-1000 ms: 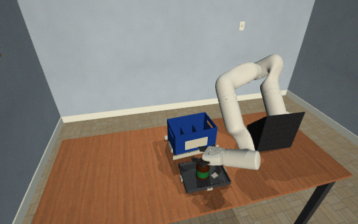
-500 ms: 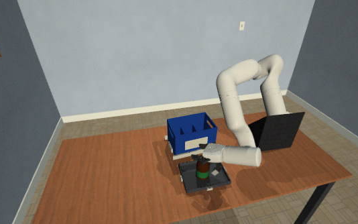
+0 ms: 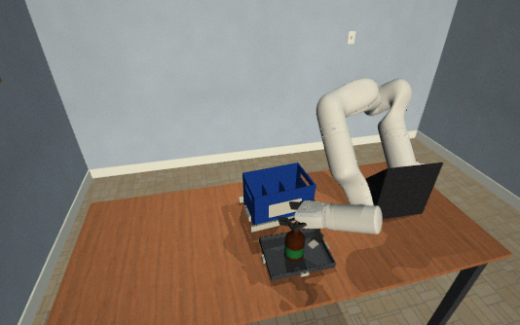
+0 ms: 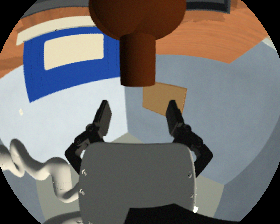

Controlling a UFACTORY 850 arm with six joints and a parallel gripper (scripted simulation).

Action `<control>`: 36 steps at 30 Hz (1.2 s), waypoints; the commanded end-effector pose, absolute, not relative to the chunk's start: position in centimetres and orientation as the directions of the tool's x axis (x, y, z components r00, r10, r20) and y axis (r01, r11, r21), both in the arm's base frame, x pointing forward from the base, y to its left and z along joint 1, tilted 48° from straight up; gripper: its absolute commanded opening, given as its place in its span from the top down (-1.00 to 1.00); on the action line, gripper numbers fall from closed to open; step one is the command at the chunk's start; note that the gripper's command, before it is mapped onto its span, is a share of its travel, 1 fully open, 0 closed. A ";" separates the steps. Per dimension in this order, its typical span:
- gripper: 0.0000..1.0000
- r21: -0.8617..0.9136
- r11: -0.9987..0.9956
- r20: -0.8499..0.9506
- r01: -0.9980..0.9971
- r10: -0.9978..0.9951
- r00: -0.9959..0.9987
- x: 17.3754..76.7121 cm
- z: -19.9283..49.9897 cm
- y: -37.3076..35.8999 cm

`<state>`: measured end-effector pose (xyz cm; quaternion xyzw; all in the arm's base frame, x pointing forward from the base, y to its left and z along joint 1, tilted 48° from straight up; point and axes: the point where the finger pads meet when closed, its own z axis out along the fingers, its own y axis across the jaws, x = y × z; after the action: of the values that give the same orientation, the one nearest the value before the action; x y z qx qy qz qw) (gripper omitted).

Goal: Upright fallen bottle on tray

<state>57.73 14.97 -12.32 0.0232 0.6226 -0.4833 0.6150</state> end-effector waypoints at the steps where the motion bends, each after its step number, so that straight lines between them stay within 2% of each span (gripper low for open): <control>1: -1.00 -0.572 0.532 -0.789 0.624 -0.565 -0.242 57.7 -11.9 15.4; 36: -1.00 -0.572 0.532 -0.789 0.624 -0.565 -0.242 57.6 -9.5 18.1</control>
<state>57.60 18.03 -9.59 0.0229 0.6228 -0.4836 0.6146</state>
